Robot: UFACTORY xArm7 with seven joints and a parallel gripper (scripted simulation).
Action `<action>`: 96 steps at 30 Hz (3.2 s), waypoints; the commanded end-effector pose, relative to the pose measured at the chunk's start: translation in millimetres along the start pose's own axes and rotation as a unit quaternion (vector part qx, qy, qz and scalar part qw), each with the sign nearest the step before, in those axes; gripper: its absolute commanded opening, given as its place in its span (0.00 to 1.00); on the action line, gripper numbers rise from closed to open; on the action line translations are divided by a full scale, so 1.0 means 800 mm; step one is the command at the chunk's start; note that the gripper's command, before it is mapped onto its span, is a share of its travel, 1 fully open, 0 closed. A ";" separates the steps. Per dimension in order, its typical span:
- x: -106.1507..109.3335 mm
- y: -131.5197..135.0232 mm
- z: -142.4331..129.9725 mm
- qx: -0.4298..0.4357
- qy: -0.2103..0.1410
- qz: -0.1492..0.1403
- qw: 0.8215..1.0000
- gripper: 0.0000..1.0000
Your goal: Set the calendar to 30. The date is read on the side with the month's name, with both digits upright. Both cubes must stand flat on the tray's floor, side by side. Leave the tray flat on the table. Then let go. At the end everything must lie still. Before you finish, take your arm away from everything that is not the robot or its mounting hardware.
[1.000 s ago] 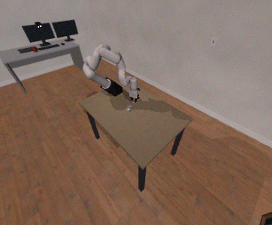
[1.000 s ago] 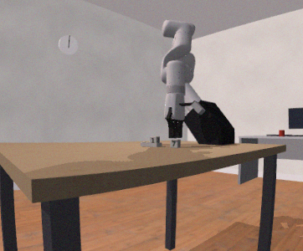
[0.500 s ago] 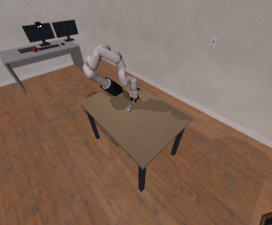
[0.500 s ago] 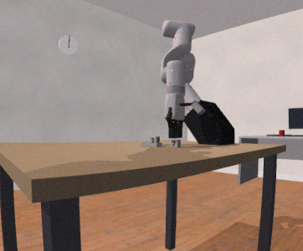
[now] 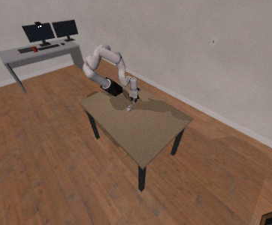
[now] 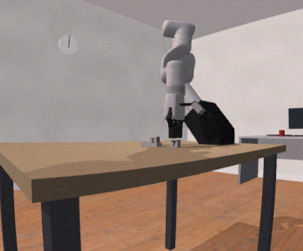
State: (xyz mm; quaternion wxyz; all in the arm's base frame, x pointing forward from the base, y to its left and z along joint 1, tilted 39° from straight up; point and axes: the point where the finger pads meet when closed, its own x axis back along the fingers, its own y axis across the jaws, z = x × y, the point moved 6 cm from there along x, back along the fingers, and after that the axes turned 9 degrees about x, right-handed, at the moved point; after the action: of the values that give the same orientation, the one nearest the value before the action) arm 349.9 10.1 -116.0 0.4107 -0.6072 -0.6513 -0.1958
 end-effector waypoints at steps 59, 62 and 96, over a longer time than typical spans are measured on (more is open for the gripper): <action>0.000 0.004 0.001 0.000 0.001 -0.002 1.000 0.49; -0.004 0.004 0.001 0.000 0.001 -0.002 1.000 0.49; -0.034 0.004 0.001 0.000 0.001 -0.002 1.000 0.49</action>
State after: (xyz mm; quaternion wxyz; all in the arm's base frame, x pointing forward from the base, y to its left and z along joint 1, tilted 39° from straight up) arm 349.1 -6.8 -138.5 0.4108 -0.6072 -0.6513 -0.1958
